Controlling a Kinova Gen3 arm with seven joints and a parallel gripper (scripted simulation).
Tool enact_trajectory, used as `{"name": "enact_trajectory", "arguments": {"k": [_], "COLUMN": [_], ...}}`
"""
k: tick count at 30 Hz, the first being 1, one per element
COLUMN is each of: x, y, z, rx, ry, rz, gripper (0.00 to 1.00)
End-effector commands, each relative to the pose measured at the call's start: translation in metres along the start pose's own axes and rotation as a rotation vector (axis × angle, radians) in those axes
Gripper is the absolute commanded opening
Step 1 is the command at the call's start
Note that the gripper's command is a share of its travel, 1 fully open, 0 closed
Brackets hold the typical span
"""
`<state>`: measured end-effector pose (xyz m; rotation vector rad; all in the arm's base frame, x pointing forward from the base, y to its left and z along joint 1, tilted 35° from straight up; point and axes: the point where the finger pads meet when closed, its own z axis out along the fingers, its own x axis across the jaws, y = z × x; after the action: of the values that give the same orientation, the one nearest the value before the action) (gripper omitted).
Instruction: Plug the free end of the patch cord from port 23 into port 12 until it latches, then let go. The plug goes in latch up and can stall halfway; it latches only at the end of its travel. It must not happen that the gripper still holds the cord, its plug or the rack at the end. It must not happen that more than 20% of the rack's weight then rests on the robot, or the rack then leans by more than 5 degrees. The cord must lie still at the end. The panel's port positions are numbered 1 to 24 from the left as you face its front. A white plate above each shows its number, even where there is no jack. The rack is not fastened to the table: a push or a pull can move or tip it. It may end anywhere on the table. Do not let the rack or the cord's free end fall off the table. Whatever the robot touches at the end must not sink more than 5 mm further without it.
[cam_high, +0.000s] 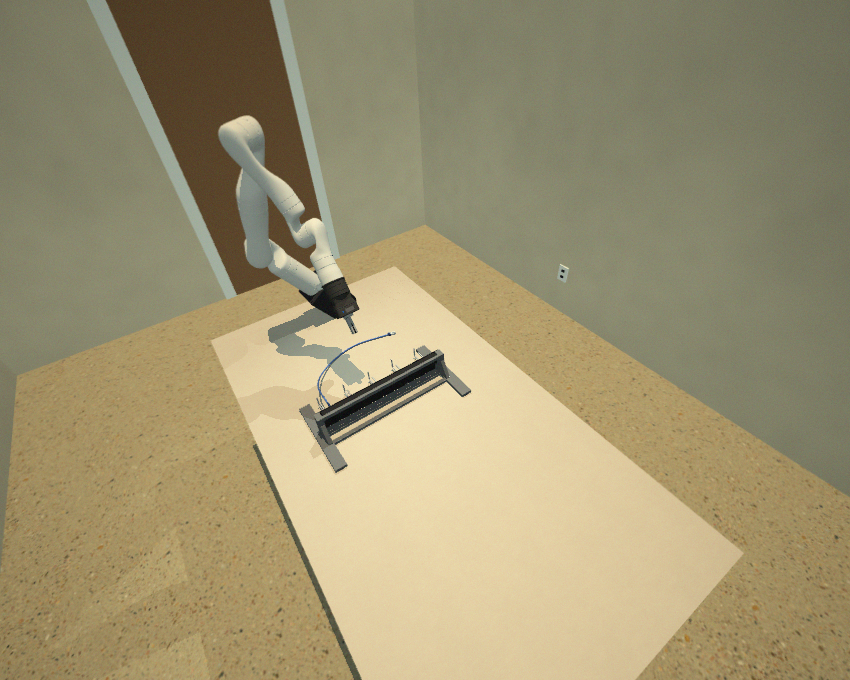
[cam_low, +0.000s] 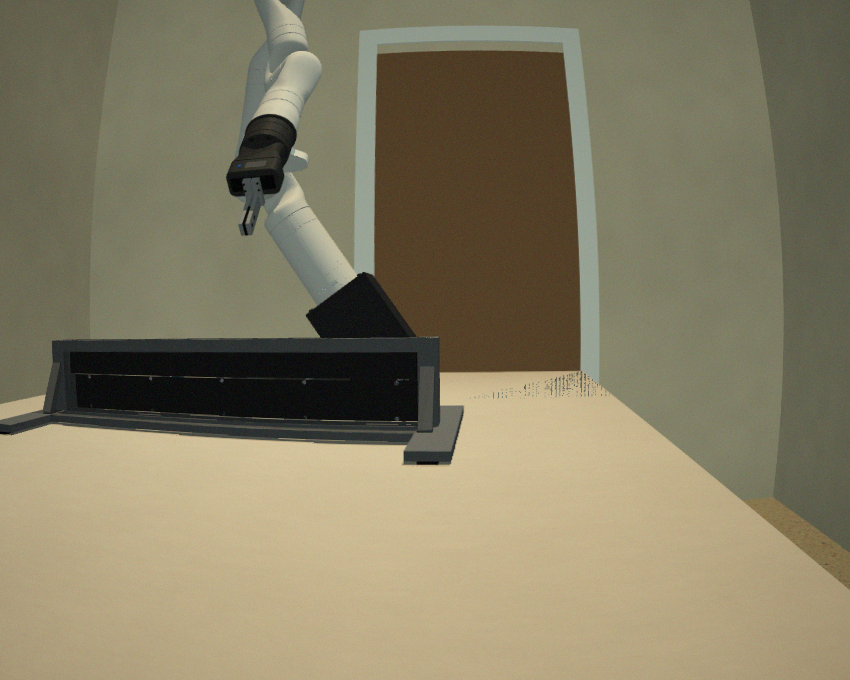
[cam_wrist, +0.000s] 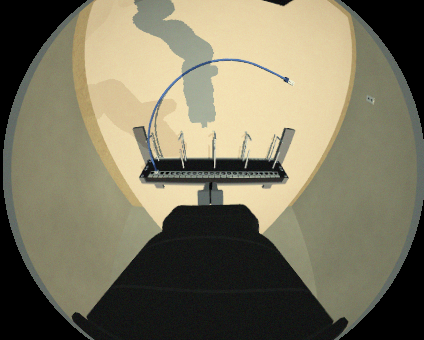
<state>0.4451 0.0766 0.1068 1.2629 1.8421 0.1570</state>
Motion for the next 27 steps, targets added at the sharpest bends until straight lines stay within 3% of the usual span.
{"name": "enact_trajectory", "arguments": {"k": [1, 18, 23, 27], "x": [-0.023, -0.039, -0.039, -0.037], "y": [0.001, 0.001, 0.001, 0.005], "z": [0.0, 0.001, 0.006, 0.021], "rx": [0.0, -0.001, -0.002, -0.007], "ry": [-0.008, -0.009, -0.009, -0.006], "rz": [0.032, 0.032, 0.031, 0.028], "gripper": [0.0, 0.0, 0.0, 0.0]}}
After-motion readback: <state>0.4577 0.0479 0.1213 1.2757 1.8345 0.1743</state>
